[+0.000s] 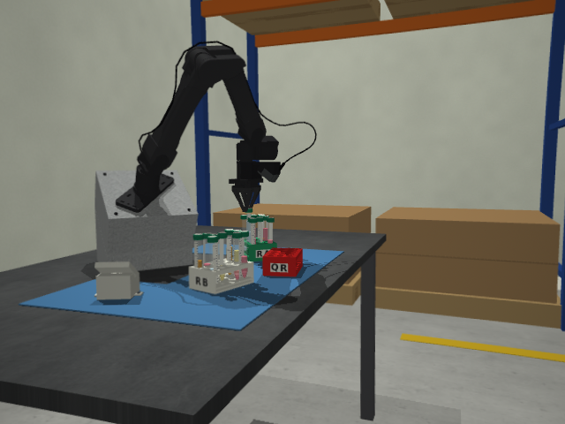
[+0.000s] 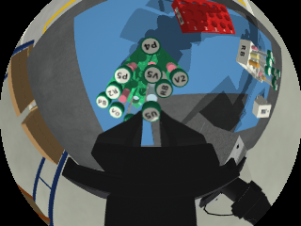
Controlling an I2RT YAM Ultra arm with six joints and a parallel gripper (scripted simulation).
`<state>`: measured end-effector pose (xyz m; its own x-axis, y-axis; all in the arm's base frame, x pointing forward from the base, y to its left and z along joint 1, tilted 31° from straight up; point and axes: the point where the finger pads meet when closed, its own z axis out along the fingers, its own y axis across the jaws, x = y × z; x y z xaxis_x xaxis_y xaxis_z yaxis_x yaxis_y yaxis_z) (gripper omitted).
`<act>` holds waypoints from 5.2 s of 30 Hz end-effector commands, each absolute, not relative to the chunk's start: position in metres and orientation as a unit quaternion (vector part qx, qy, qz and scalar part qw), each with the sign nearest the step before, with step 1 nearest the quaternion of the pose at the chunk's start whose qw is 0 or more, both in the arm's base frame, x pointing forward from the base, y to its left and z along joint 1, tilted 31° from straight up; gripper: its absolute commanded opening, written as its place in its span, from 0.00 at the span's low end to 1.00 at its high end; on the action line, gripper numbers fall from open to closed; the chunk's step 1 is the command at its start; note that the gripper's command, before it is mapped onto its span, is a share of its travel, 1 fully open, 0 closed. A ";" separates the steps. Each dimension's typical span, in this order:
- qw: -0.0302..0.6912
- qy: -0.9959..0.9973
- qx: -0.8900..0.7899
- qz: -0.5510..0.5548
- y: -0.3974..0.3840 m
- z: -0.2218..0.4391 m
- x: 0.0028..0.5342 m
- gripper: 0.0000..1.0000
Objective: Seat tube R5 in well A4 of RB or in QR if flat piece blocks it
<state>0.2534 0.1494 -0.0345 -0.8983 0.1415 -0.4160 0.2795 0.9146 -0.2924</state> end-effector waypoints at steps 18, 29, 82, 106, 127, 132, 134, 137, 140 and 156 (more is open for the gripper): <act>0.199 0.957 0.102 -0.185 0.141 -0.047 0.255 0.00; 0.197 0.957 0.104 -0.188 0.137 -0.050 0.257 0.00; 0.201 0.958 0.106 -0.175 0.138 -0.056 0.262 0.24; 0.211 0.957 0.106 -0.170 0.145 -0.044 0.262 0.30; 0.212 0.957 0.108 -0.163 0.165 -0.001 0.245 0.30; 0.210 0.958 0.108 -0.162 0.171 0.008 0.242 0.30; 0.209 0.958 0.108 -0.162 0.174 0.013 0.241 0.30; 0.210 0.958 0.108 -0.162 0.175 0.017 0.239 0.30; 0.205 0.958 0.106 -0.170 0.168 0.013 0.233 0.30; 0.205 0.958 0.105 -0.171 0.178 0.010 0.239 0.30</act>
<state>0.2391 0.1659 0.0034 -0.8981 0.1417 -0.4164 0.2829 0.9110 -0.3001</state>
